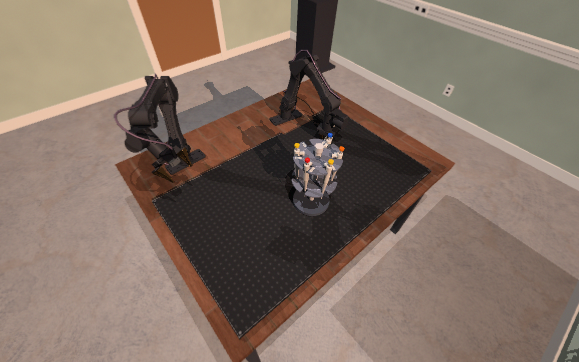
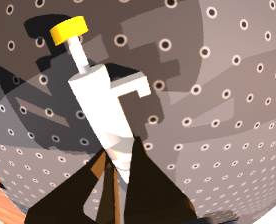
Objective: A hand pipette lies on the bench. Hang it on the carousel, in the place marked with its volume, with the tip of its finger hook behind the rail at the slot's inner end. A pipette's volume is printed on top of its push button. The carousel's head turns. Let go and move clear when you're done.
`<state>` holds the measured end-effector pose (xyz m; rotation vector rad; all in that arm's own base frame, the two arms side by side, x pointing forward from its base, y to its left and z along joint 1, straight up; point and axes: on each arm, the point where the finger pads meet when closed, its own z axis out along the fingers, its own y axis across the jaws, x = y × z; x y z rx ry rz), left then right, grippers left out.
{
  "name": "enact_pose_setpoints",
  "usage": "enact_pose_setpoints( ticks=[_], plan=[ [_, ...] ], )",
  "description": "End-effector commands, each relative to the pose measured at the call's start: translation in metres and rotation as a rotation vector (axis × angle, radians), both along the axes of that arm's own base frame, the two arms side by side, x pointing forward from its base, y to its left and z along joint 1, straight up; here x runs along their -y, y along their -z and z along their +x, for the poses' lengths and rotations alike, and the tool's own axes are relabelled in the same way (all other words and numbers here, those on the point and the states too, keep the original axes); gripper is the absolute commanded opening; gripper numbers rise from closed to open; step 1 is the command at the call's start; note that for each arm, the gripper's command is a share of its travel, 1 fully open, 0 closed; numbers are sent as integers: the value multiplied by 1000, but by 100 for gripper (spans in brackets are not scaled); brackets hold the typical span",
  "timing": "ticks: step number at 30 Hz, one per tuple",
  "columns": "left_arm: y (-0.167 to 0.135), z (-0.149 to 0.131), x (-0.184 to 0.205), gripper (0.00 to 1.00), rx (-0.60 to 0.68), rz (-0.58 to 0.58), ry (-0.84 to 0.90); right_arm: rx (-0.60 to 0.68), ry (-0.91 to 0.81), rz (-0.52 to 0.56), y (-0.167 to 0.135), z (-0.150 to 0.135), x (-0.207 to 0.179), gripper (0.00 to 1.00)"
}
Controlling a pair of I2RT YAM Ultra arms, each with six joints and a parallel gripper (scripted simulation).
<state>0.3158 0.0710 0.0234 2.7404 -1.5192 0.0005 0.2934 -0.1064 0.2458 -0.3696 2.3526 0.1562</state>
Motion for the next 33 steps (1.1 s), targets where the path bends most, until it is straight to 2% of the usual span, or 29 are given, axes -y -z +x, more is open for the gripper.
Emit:
enact_pose_setpoints(
  ticks=[1,9,19,22,33],
  plan=[
    [-12,9,-9,12,37,24,-7,29,-6,-5,-7,4,3,100],
    [-12,9,-9,12,37,24,-7,29,-6,-5,-7,4,3,100],
    [-35,6,-9,12,38,24,-7,29,-6,-5,-7,4,3,100],
    [-31,5,-8,12,18,20,-7,29,-6,-5,-7,4,3,100],
    [-59,5,-8,12,38,24,-7,29,-6,-5,-7,4,3,100]
  ],
)
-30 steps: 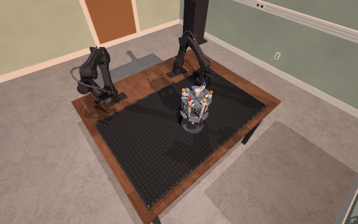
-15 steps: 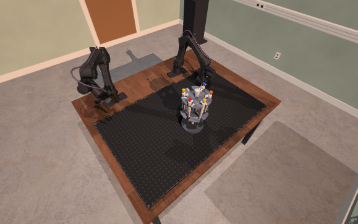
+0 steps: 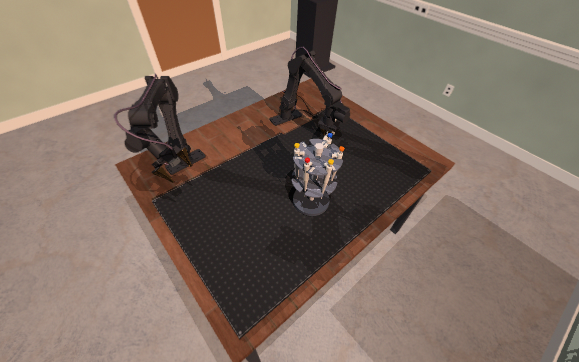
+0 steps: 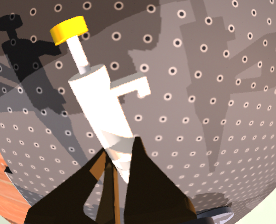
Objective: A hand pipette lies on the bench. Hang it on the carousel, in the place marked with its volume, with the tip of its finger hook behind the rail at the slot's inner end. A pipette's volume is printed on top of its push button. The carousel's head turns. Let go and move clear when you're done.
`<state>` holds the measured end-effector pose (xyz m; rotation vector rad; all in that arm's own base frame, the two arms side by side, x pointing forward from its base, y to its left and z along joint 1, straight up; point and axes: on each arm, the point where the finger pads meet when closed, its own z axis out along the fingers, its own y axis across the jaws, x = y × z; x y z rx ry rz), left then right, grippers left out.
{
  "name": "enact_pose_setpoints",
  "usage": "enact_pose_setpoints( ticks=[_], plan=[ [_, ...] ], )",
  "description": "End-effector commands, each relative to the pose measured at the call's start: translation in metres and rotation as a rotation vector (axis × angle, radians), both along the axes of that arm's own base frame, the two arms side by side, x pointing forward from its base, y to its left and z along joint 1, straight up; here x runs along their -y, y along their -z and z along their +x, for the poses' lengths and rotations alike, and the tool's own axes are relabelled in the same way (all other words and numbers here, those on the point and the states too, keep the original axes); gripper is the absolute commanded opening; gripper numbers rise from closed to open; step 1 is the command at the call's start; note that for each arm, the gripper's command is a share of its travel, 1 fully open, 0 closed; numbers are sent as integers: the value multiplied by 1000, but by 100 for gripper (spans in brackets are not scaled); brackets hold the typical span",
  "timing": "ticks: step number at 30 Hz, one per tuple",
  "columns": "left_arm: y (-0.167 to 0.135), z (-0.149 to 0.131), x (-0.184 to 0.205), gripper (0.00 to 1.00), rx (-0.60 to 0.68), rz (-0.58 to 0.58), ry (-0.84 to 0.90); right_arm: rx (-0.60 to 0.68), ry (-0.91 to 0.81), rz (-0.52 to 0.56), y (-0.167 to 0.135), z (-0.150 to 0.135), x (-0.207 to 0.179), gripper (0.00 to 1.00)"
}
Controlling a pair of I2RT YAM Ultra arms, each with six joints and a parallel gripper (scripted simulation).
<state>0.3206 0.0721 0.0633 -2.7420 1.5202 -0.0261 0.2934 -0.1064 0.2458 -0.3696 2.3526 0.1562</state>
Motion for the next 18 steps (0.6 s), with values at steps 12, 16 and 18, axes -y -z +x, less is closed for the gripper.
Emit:
enact_pose_setpoints(
  ticks=[12,16,18],
  plan=[
    [-39,0,-7,12,17,20,-7,29,-6,-5,-7,4,3,100],
    [-47,-1,-7,12,17,20,-7,29,-6,-5,-7,4,3,100],
    [-50,-1,-7,12,12,18,-7,29,-6,-5,-7,4,3,100]
  ],
)
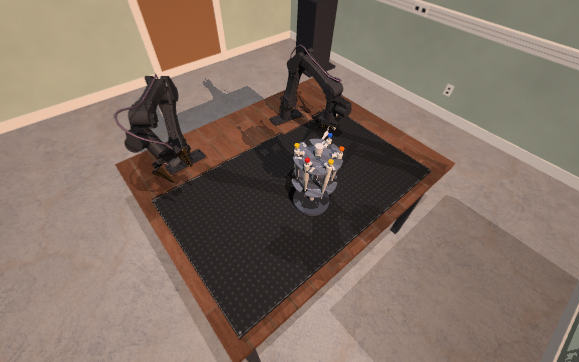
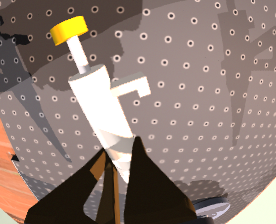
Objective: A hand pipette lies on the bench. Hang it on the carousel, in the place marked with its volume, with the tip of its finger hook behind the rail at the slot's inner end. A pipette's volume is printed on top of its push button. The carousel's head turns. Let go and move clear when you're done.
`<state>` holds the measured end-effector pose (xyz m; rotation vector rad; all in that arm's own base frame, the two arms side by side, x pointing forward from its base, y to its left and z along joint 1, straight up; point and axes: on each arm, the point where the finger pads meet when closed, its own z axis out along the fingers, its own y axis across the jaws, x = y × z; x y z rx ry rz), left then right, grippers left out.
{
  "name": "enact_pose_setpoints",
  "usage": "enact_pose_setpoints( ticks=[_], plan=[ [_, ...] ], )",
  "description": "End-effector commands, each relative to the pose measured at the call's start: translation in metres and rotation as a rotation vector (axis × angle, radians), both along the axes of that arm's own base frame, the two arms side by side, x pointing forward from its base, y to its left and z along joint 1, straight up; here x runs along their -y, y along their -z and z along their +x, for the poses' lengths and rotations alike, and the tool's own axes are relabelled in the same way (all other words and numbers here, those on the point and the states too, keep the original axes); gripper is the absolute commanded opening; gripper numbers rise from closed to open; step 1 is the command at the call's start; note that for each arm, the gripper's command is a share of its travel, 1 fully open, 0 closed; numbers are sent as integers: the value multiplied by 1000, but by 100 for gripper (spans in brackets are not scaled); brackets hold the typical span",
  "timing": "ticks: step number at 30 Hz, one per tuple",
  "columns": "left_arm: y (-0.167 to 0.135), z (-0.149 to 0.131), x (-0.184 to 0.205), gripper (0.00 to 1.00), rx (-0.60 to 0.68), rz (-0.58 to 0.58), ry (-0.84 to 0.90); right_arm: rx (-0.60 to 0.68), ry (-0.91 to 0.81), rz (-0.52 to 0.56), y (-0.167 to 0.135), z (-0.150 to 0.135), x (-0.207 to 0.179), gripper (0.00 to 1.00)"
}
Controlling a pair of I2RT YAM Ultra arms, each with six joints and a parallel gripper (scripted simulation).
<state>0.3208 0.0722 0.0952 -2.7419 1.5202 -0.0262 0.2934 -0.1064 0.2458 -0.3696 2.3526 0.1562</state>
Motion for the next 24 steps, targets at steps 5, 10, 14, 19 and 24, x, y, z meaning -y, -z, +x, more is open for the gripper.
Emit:
enact_pose_setpoints(
  ticks=[5,10,14,19,24],
  plan=[
    [-25,-1,-7,12,14,19,-7,29,-6,-5,-7,4,3,100],
    [-36,-2,-7,12,16,20,-7,29,-6,-5,-7,4,3,100],
    [-42,-2,-7,12,16,19,-7,29,-6,-5,-7,4,3,100],
    [-32,-3,-2,12,-7,5,-1,29,-6,-5,-7,4,3,100],
    [-32,-3,-2,12,-7,5,-1,29,-6,-5,-7,4,3,100]
  ],
)
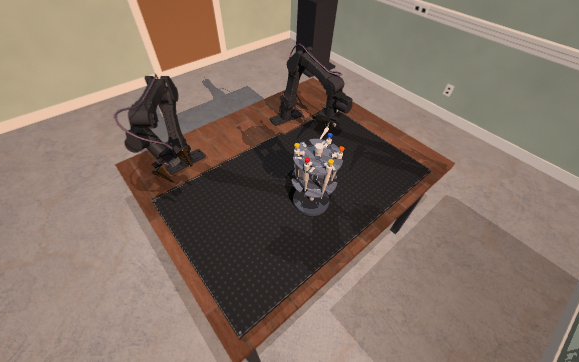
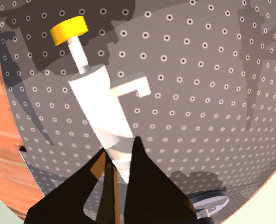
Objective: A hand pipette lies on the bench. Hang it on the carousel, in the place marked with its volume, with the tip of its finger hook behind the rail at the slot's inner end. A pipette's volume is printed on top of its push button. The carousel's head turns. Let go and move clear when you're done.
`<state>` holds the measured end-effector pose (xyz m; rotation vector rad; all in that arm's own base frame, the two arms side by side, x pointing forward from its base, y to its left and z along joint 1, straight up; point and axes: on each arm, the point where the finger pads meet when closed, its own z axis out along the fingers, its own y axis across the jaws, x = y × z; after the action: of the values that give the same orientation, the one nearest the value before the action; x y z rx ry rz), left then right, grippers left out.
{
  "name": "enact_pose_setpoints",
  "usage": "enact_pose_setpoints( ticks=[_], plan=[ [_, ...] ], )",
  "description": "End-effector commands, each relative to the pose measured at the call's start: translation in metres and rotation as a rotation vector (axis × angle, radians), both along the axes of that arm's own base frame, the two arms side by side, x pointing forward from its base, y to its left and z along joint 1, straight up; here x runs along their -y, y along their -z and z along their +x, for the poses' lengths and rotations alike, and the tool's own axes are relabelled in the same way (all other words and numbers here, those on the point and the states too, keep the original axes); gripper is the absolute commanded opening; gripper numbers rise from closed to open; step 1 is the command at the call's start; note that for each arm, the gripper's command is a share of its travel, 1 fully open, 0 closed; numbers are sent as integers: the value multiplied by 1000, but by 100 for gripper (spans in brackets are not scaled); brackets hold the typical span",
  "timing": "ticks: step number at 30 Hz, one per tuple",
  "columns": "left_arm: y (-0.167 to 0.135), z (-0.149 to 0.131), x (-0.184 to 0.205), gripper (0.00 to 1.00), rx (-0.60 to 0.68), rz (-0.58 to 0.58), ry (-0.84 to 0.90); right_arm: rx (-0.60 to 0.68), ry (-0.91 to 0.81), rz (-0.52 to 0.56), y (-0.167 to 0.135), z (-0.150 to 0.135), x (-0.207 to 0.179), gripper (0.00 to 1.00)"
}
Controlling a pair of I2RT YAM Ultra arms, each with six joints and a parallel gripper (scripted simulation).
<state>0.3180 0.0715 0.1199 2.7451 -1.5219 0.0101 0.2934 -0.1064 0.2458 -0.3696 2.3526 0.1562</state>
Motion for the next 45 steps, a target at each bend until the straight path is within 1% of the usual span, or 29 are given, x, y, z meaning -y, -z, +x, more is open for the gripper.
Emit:
enact_pose_setpoints(
  ticks=[1,2,11,14,15,17,24,27,29,31,39,41,42,43,45],
  plan=[
    [-7,0,-2,12,6,8,-1,29,-6,-5,-7,4,3,100],
    [-11,3,2,12,7,17,53,29,-6,-5,-7,4,3,100],
    [-8,12,32,12,-3,15,383,29,-6,-5,-7,4,3,100],
    [-8,13,35,12,-3,14,396,29,-6,-5,-7,4,3,100],
    [-16,14,38,12,21,22,432,29,-6,-5,-7,4,3,100],
    [-8,16,44,12,-4,14,506,29,-6,-5,-7,4,3,100],
    [-9,22,67,12,-3,13,763,29,-6,-5,-7,4,3,100],
    [-18,23,71,12,22,24,776,29,-6,-5,-7,4,3,100],
    [-9,25,78,12,-3,14,849,29,-6,-5,-7,4,3,100],
    [-9,25,78,12,-3,14,849,29,-6,-5,-7,4,3,100],
    [-10,33,104,12,-2,13,1142,29,-6,-5,-7,4,3,100],
    [-10,34,108,12,-2,13,1156,29,-6,-5,-7,4,3,100],
    [-18,33,107,12,21,25,1155,29,-6,-5,-7,4,3,100],
    [-11,35,111,12,-1,14,1192,29,-6,-5,-7,4,3,100],
    [-11,37,117,12,-1,13,1266,29,-6,-5,-7,4,3,100]
  ],
)
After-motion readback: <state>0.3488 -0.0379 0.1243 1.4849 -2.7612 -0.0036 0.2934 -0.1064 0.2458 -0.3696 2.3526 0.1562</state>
